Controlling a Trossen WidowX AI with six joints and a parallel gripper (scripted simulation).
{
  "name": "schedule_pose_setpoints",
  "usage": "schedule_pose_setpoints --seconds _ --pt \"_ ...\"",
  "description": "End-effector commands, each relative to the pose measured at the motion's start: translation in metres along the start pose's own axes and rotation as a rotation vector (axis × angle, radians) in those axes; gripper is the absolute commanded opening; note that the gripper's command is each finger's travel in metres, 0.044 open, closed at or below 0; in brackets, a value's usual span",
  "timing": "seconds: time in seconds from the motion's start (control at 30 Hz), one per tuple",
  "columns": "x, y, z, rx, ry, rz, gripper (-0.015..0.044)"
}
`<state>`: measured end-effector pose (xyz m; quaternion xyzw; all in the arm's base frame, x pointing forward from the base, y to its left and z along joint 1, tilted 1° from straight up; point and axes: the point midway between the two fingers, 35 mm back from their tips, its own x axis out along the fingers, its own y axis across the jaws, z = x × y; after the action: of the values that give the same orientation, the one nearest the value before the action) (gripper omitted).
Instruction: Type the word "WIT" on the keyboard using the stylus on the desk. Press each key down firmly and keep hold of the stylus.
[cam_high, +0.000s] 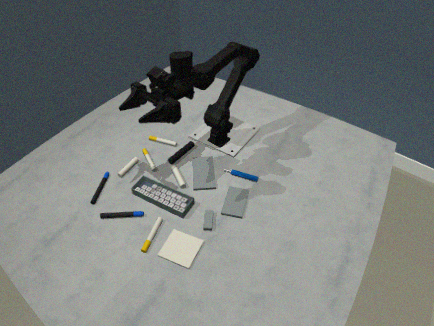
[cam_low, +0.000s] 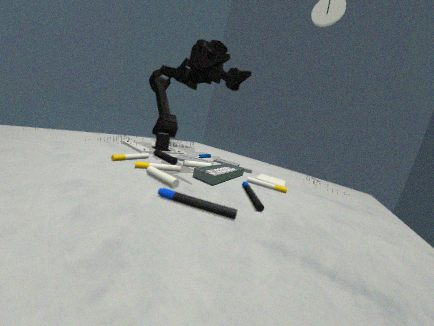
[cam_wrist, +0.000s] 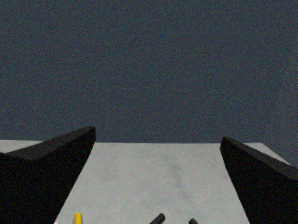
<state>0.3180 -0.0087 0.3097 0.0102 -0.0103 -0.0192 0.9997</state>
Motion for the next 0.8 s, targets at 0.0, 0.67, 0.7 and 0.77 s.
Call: schedule_pose_setpoints --seconds 0.0,0.67,0.7,0.77 --pt "0.002 0.001 -0.002 0.001 0.013 0.003 0.0414" --pt "0.001 0.106 -0.228 -0.165 1.498 0.191 0.0000" --pt "-0.003 0.107 -0.232 -0.176 1.535 0.191 0.0000" --pt "-0.004 0.108 -0.233 -0.179 1.548 0.191 0.0000"
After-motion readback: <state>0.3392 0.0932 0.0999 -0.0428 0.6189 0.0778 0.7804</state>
